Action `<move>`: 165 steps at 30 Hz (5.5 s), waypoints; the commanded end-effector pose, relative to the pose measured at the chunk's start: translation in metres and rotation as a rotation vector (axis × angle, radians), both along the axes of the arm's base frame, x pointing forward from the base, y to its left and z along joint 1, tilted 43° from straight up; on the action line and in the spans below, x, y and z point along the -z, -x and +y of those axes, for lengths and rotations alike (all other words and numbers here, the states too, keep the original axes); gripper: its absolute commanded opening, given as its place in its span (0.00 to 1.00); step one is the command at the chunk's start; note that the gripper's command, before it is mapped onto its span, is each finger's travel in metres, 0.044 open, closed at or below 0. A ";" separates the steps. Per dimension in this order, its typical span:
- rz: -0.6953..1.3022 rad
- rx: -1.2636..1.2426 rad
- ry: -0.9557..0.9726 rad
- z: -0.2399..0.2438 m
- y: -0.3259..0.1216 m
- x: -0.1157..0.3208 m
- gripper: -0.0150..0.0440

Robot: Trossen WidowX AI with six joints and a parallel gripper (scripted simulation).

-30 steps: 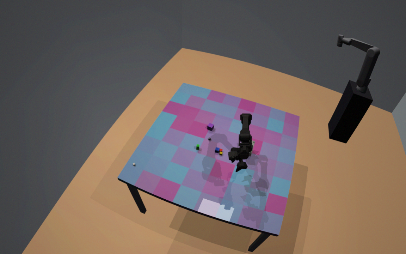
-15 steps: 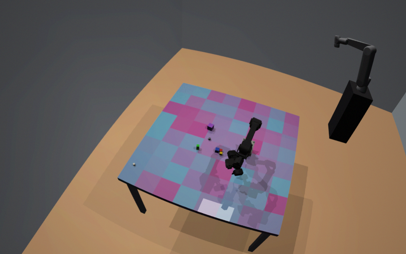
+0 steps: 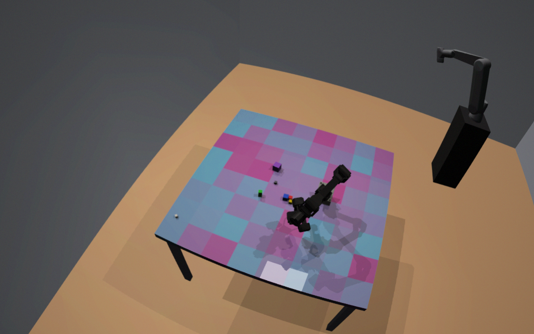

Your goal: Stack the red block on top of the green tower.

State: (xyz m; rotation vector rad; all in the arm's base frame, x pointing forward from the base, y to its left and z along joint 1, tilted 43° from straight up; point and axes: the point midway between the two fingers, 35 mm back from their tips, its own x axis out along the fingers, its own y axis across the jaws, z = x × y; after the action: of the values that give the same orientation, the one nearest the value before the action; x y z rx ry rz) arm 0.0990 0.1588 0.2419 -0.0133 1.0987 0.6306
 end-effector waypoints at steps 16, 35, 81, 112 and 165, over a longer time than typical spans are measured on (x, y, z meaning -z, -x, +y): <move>0.211 0.032 0.138 -0.023 -0.052 0.067 1.00; 0.436 0.106 0.033 -0.075 -0.086 0.125 1.00; 0.488 0.232 -0.310 -0.103 -0.099 0.200 1.00; 0.488 0.231 -0.312 -0.090 -0.099 0.212 0.78; 0.490 0.232 -0.308 -0.170 -0.095 0.128 0.25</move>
State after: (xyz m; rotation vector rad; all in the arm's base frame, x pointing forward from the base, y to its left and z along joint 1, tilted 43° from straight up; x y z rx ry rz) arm 0.1947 -0.0081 0.1106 0.5575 1.4299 0.5951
